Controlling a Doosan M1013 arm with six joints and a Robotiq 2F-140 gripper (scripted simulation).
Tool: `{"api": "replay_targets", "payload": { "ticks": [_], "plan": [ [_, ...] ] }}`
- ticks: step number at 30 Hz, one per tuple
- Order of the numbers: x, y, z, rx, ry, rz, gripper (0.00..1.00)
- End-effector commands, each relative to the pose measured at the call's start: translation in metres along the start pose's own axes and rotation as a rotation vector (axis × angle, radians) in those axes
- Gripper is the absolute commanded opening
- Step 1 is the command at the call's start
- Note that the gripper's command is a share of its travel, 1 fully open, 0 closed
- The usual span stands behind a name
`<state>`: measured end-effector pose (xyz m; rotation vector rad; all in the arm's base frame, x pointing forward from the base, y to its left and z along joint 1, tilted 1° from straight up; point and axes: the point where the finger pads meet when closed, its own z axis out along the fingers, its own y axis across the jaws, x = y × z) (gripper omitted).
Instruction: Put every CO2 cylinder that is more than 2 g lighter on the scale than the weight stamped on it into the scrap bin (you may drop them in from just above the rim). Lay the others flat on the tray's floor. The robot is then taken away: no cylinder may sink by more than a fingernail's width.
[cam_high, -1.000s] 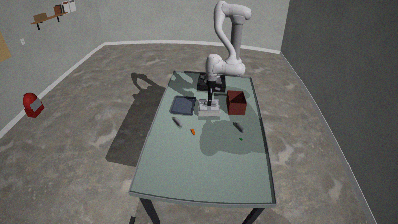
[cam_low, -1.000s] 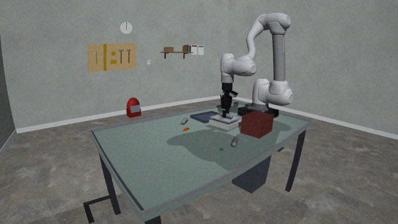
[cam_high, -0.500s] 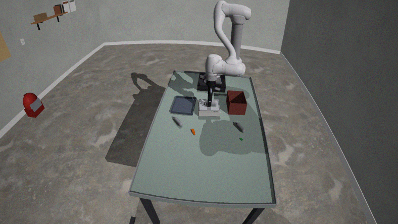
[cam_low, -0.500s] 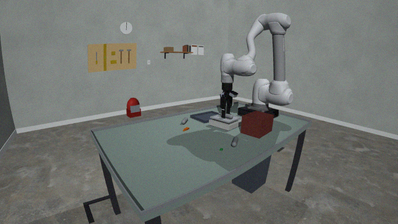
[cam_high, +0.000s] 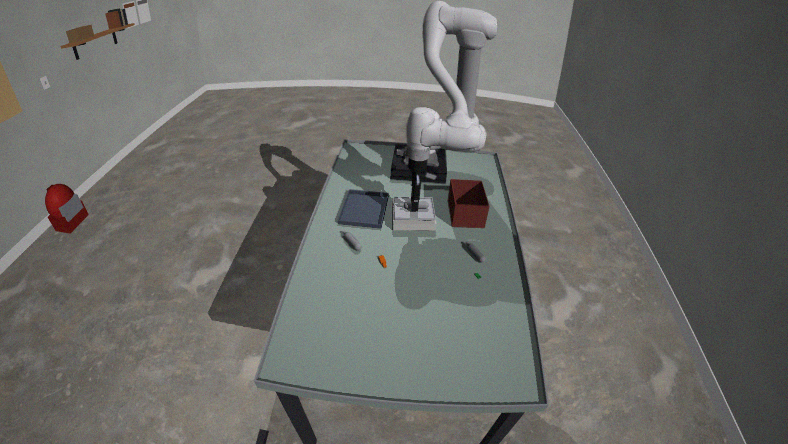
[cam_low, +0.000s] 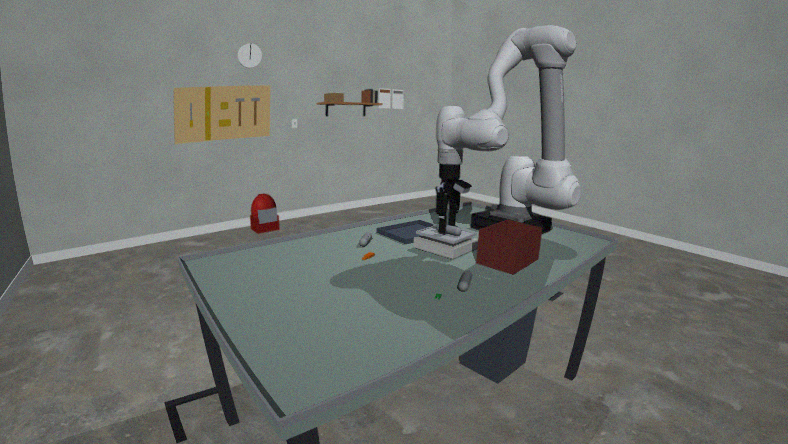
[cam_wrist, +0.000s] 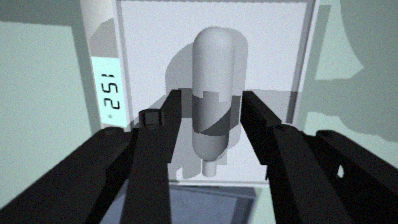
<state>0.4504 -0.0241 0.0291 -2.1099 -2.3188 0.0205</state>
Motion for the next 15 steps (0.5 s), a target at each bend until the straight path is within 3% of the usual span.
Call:
{"api": "replay_targets", "payload": {
  "ticks": [1,10,15],
  "plan": [
    [0.000,0.001,0.000,-0.001,0.000,0.000,0.41],
    [0.000,0.001,-0.004,-0.001,0.000,0.000,0.41],
    [0.000,0.001,-0.020,-0.001,0.000,0.000,0.41]
  ]
}}
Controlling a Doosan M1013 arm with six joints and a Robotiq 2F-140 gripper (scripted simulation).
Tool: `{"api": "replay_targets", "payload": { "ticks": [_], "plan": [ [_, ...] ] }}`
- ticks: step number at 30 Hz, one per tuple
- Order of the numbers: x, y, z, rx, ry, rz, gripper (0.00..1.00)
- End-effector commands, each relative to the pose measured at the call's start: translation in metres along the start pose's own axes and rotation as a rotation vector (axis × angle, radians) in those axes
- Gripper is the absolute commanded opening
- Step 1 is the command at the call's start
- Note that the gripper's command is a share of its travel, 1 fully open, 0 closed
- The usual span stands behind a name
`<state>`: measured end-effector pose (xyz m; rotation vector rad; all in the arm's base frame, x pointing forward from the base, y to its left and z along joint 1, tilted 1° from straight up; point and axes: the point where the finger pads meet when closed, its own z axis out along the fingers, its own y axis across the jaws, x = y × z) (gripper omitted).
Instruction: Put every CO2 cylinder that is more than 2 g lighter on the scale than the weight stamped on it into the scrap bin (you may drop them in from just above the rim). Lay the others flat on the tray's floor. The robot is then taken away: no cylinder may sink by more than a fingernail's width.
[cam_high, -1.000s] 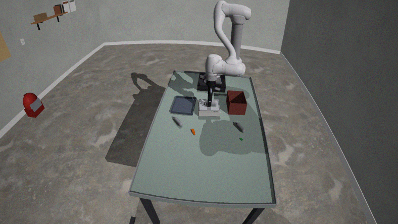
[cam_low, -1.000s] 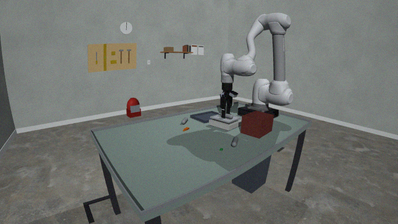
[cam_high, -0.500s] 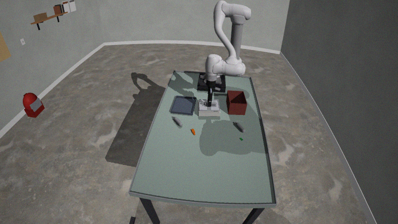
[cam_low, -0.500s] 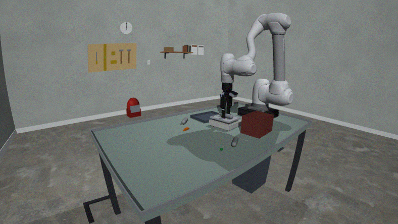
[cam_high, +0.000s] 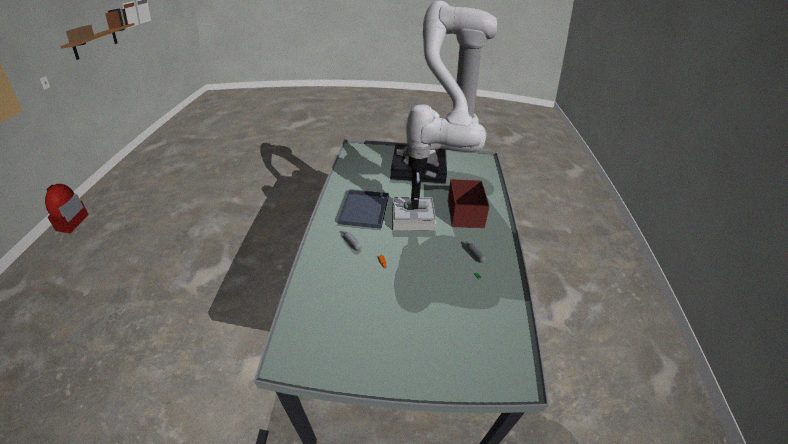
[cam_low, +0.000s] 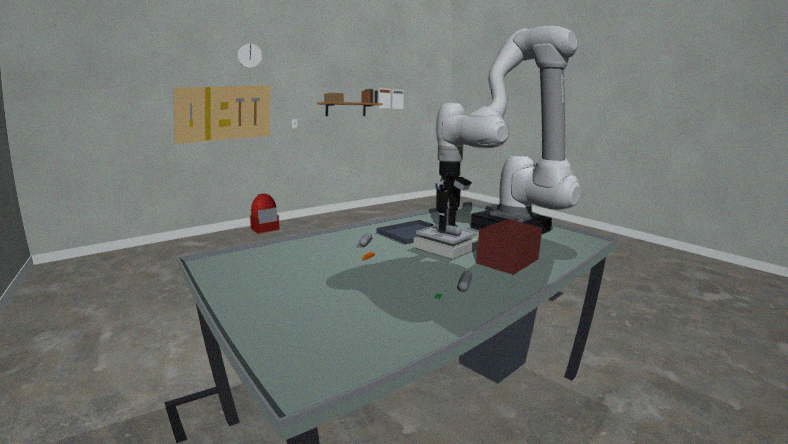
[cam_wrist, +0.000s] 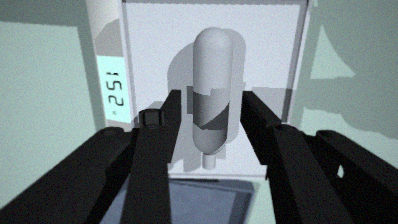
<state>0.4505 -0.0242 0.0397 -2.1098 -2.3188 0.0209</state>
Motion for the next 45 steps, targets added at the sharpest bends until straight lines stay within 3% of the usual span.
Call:
{"api": "replay_targets", "payload": {
  "ticks": [1,10,12,18,29,34,41,45],
  "plan": [
    [0.000,0.001,-0.014,-0.001,0.000,0.000,0.41],
    [0.000,0.001,-0.071,-0.001,0.000,0.000,0.41],
    [0.000,0.001,-0.071,-0.001,0.000,0.000,0.41],
    [0.000,0.001,-0.094,-0.001,0.000,0.000,0.41],
    [0.000,-0.004,-0.100,-0.001,0.000,0.074,0.41],
    [-0.002,-0.025,-0.119,-0.001,0.001,0.418,0.41],
    [-0.002,-0.072,-0.156,-0.003,0.017,0.782,0.41],
    [-0.001,-0.088,-0.166,-0.002,0.024,0.945,0.41]
  ]
}}
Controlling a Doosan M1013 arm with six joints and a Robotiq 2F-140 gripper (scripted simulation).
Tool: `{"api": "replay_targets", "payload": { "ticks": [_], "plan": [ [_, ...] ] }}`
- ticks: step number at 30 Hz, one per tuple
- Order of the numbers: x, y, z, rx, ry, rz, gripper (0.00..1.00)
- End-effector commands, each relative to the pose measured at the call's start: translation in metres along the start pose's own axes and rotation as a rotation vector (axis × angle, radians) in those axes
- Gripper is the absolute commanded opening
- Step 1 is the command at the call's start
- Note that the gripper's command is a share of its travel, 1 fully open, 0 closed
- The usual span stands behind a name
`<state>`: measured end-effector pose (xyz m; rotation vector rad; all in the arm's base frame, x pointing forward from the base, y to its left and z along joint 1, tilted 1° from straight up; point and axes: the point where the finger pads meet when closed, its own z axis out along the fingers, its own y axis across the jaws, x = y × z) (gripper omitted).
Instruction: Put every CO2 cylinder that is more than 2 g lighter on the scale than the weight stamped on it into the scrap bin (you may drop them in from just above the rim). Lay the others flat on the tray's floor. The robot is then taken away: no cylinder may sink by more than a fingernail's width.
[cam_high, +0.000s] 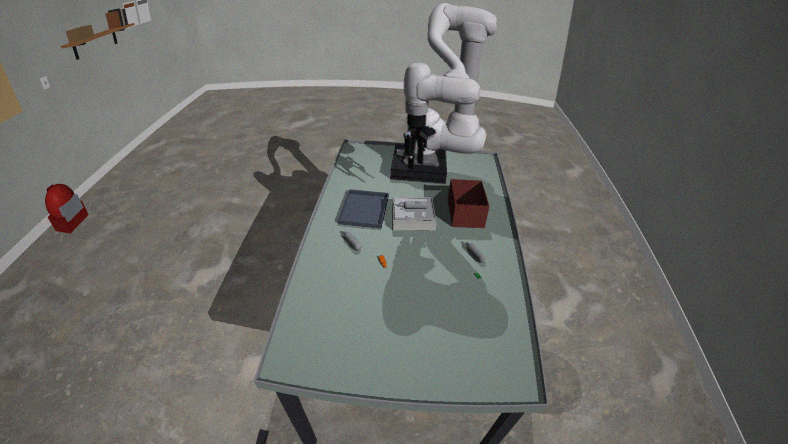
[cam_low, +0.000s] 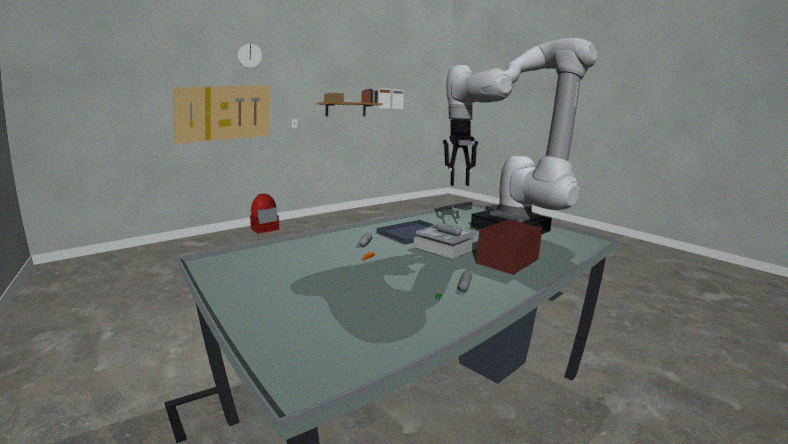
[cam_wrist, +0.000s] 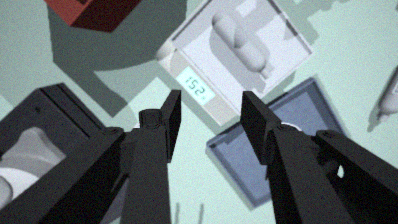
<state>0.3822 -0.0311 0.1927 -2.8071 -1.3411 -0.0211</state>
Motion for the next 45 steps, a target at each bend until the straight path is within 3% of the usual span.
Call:
{"api": "replay_targets", "payload": {
  "ticks": [1,2,12,45],
  "plan": [
    [-0.0116,-0.0124,-0.0147,-0.011,-0.015,0.171,0.41],
    [-0.0141,-0.0154,-0.0173,-0.012,-0.012,0.328,0.41],
    [-0.0192,-0.0216,-0.0224,-0.029,-0.029,0.797,0.41],
    [-0.0192,-0.0216,-0.0224,-0.029,-0.029,0.797,0.41]
  ]
}}
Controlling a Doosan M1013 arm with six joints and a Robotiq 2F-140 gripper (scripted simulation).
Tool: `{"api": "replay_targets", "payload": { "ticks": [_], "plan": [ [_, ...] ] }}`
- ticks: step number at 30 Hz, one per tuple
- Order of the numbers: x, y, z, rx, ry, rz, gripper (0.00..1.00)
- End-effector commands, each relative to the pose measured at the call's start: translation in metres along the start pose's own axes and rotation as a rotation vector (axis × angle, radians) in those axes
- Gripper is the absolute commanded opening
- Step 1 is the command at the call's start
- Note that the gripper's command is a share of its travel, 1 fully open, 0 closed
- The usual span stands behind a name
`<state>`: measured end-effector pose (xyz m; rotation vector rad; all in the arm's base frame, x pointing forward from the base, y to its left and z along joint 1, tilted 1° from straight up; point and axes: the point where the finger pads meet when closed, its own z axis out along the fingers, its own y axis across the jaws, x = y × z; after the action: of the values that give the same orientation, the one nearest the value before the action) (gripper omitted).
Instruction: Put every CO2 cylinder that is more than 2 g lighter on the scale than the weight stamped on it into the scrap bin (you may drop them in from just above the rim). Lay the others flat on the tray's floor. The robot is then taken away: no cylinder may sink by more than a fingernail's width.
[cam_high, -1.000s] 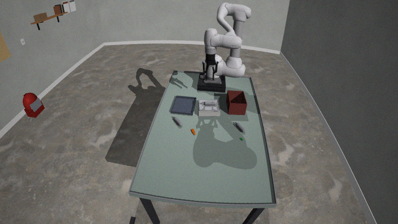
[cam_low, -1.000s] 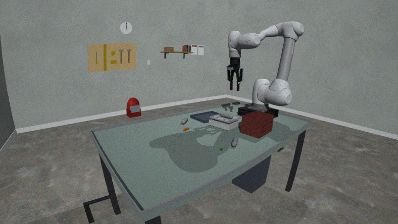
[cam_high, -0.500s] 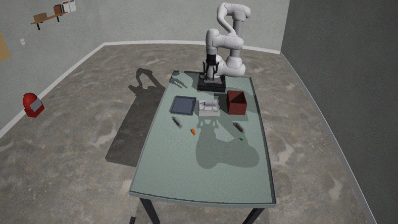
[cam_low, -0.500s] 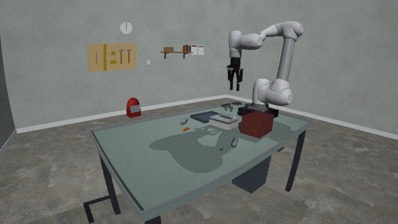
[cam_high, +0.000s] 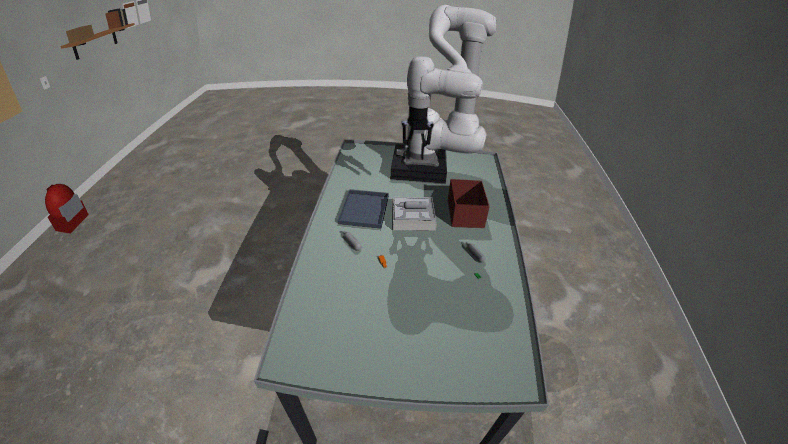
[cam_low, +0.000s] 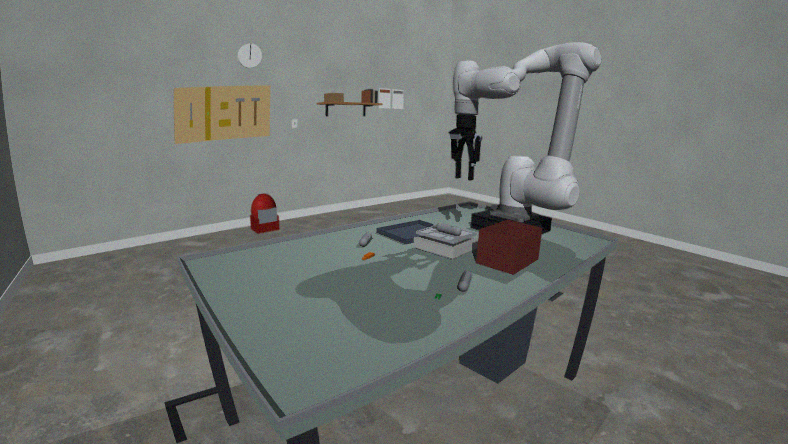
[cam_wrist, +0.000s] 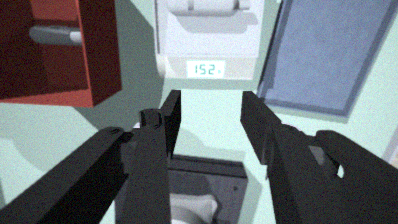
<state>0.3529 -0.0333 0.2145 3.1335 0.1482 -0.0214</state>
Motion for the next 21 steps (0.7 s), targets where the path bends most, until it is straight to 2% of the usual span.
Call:
{"api": "replay_targets", "payload": {
  "ticks": [1,16,19,21],
  "plan": [
    [0.000,0.000,-0.001,0.000,0.001,0.000,0.41],
    [0.001,0.000,0.000,0.000,0.001,-0.006,0.41],
    [0.005,0.000,0.003,0.000,0.001,-0.074,0.41],
    [0.012,0.001,0.007,0.000,0.001,-0.178,0.41]
  ]
}}
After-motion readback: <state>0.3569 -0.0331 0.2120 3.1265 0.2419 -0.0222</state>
